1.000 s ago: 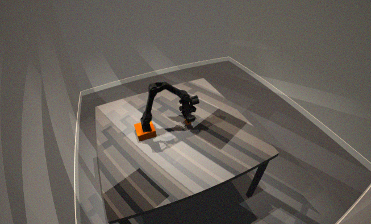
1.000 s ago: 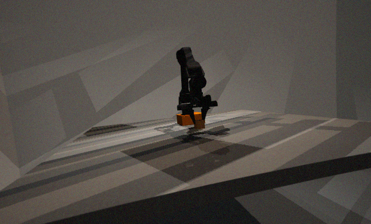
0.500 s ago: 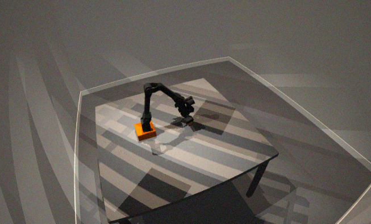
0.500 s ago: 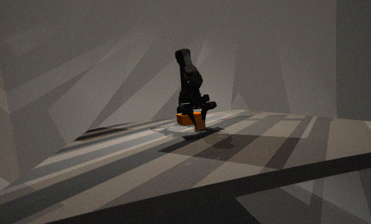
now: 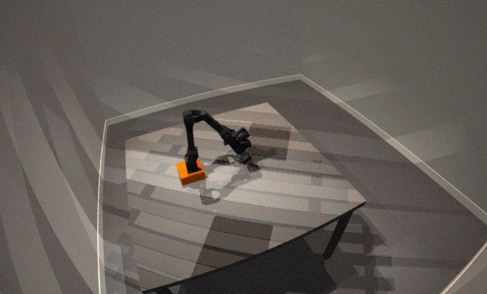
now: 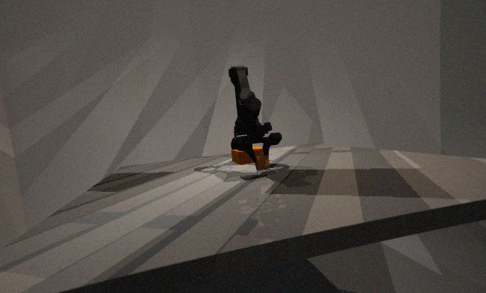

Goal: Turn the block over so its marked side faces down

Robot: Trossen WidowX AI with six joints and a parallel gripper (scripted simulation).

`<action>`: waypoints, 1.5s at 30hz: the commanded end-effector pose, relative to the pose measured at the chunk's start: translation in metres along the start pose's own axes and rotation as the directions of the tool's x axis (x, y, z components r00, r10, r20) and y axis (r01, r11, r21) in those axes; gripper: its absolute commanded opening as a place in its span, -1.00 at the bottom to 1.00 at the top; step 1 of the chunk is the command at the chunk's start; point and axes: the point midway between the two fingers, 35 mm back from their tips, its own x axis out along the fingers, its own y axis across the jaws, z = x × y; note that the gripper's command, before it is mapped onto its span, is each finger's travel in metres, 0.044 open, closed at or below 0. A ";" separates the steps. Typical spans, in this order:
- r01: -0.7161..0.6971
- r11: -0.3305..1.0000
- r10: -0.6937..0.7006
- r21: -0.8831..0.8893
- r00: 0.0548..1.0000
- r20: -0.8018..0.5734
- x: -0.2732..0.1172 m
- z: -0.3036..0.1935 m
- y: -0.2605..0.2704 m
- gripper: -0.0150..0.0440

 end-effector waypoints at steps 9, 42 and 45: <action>-0.003 1.000 0.003 -0.001 0.992 0.128 0.017 0.003 -0.001 -0.49; -0.002 1.000 0.005 -0.006 0.853 0.522 0.024 -0.014 0.000 -0.49; -0.002 1.000 0.005 -0.006 0.843 0.538 0.022 -0.014 0.000 -0.49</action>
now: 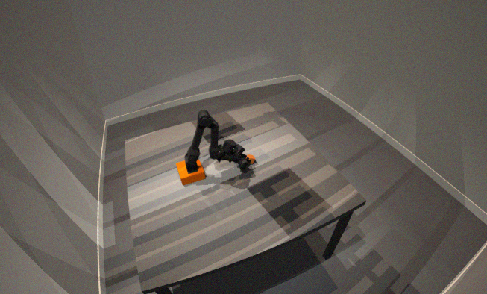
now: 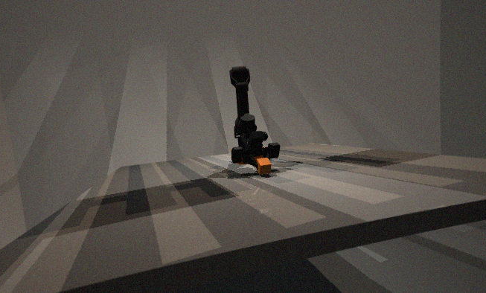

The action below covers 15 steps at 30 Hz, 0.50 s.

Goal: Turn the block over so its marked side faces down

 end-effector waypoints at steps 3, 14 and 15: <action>-0.003 1.000 0.003 0.005 1.000 0.014 -0.001 0.001 0.000 -0.49; -0.003 1.000 0.003 0.005 1.000 0.014 -0.001 0.001 0.000 -0.31; -0.003 1.000 0.003 0.005 1.000 0.014 -0.001 0.001 0.000 -0.22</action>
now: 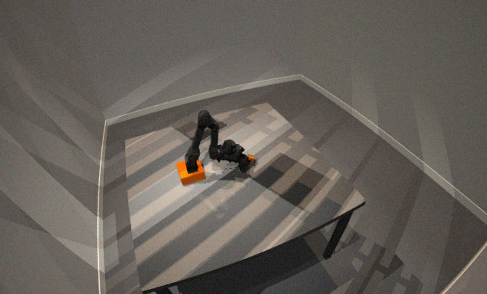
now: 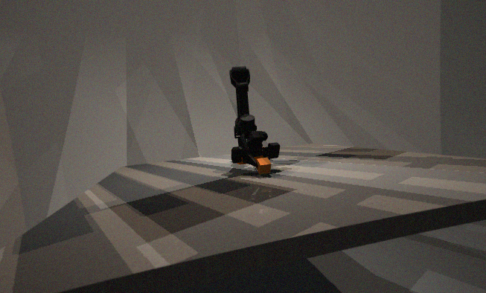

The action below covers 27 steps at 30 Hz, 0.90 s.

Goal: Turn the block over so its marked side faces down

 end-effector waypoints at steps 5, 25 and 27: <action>-0.003 1.000 0.003 0.005 1.000 0.005 0.000 0.001 0.000 0.22; -0.003 1.000 0.003 0.005 1.000 0.005 0.000 0.001 0.000 1.00; -0.003 1.000 0.003 0.005 1.000 0.005 0.000 0.001 0.000 1.00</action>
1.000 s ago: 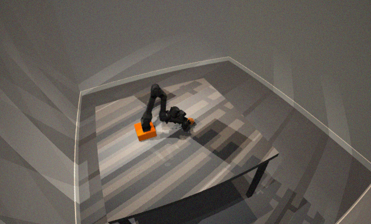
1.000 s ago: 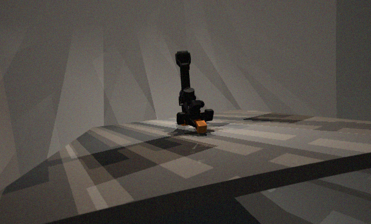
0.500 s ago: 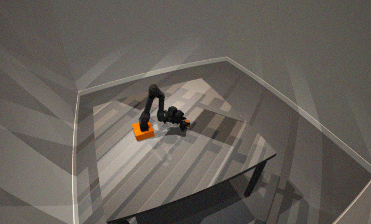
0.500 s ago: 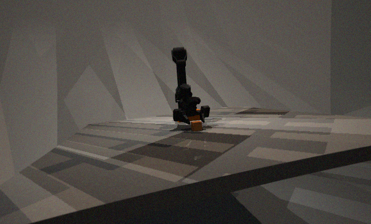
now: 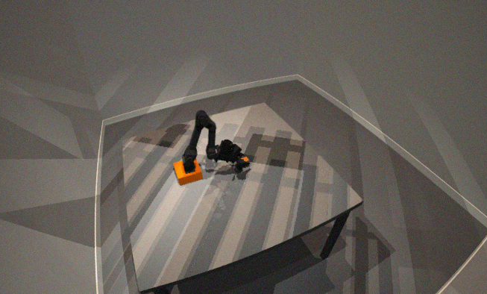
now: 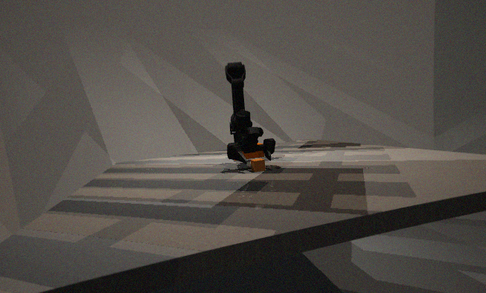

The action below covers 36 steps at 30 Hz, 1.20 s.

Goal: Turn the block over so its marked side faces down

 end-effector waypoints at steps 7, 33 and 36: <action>-0.003 1.000 0.003 0.005 1.000 0.002 0.000 0.000 0.000 1.00; 0.000 1.000 0.004 0.010 0.925 -0.380 -0.010 0.034 -0.003 1.00; -0.002 1.000 0.005 0.007 0.880 -0.475 -0.034 0.047 -0.001 1.00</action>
